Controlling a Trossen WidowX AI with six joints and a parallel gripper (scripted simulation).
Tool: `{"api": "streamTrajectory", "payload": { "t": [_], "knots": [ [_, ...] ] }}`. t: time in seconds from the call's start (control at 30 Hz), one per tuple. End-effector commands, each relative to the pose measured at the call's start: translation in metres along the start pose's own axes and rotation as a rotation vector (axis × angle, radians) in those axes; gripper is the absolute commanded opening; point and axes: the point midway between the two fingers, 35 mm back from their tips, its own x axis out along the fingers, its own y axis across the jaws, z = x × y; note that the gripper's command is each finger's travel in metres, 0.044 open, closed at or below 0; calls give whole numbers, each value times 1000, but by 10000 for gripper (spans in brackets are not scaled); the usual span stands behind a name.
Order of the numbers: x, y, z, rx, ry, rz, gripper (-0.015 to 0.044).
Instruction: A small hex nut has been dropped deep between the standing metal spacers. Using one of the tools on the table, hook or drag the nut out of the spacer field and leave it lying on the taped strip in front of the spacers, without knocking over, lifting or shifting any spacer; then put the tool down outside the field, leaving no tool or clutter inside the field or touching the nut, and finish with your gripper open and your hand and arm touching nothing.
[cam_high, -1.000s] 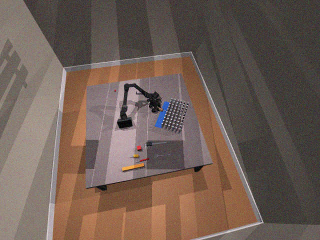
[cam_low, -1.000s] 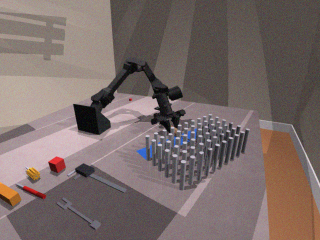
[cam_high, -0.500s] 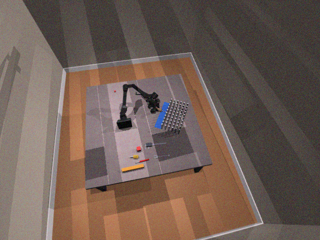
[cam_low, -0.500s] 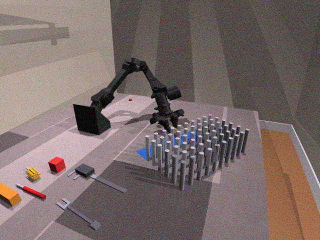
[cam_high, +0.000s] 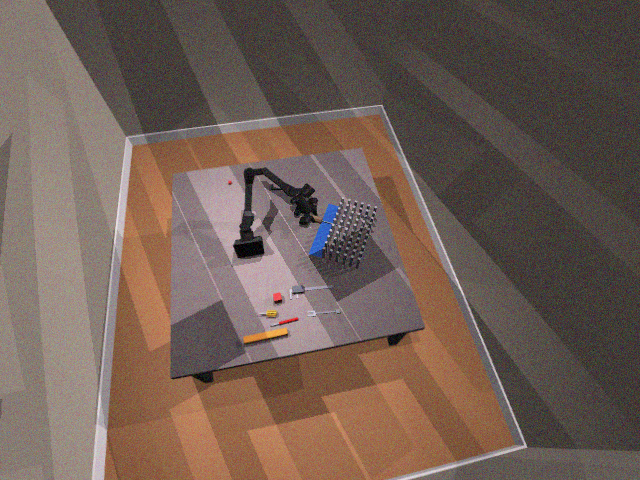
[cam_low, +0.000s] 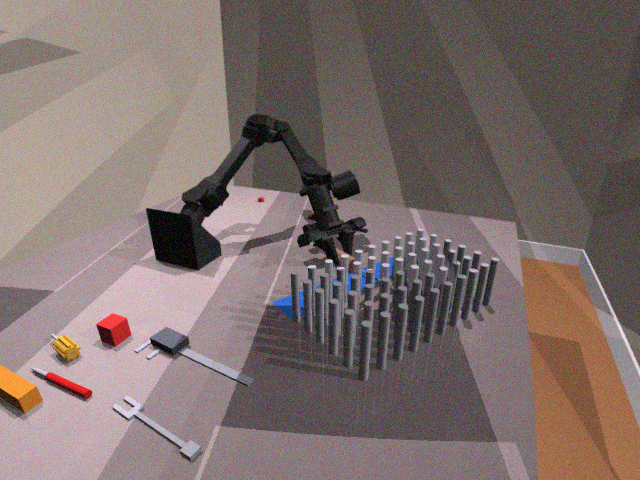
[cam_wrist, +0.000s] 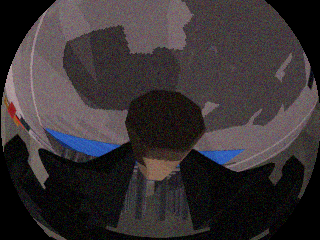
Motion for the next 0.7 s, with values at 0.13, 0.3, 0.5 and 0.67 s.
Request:
{"api": "streamTrajectory", "payload": {
  "t": [0.13, 0.3, 0.5, 0.67],
  "knots": [
    [-3, 1, 4, 7, 6, 6, 0],
    [-5, 1, 7, 7, 6, 6, 0],
    [-7, 1, 10, 7, 5, 6, 0],
    [-9, 1, 13, 7, 5, 6, 0]
  ]
}}
